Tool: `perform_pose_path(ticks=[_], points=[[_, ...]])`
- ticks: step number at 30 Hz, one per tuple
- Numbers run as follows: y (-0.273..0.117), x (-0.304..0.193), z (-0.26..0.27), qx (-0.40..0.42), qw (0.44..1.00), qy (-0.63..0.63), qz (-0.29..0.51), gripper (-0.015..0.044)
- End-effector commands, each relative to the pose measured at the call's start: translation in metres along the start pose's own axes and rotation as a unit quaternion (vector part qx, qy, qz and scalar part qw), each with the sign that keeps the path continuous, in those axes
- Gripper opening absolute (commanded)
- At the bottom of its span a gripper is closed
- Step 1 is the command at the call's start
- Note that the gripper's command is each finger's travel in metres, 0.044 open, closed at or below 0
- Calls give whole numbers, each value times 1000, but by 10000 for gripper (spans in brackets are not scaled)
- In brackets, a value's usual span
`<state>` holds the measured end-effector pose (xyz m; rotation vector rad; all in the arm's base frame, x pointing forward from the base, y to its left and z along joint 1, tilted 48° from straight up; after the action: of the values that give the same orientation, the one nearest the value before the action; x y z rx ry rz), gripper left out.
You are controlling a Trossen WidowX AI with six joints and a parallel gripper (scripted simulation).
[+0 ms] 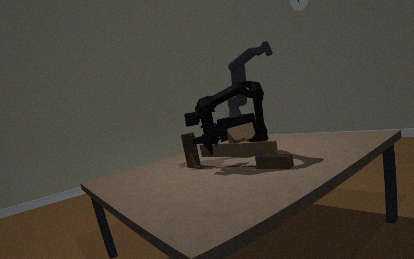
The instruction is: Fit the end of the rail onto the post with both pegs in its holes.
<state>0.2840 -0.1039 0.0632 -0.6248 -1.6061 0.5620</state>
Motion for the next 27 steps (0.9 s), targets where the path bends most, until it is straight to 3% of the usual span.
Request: perform_pose_path(ticks=[1,27], points=[[-1,-1,0,-2,1000,1,2,0],[-2,-2,1,-2,1000,1,2,0]])
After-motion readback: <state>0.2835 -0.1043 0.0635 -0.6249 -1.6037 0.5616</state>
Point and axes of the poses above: the point midway between the two fingers, 35 mm back from their tips, its own y axis out along the fingers, its own z axis across the jaws, x = y × z, the point moved 5 cm from there along -y, back along the fingers
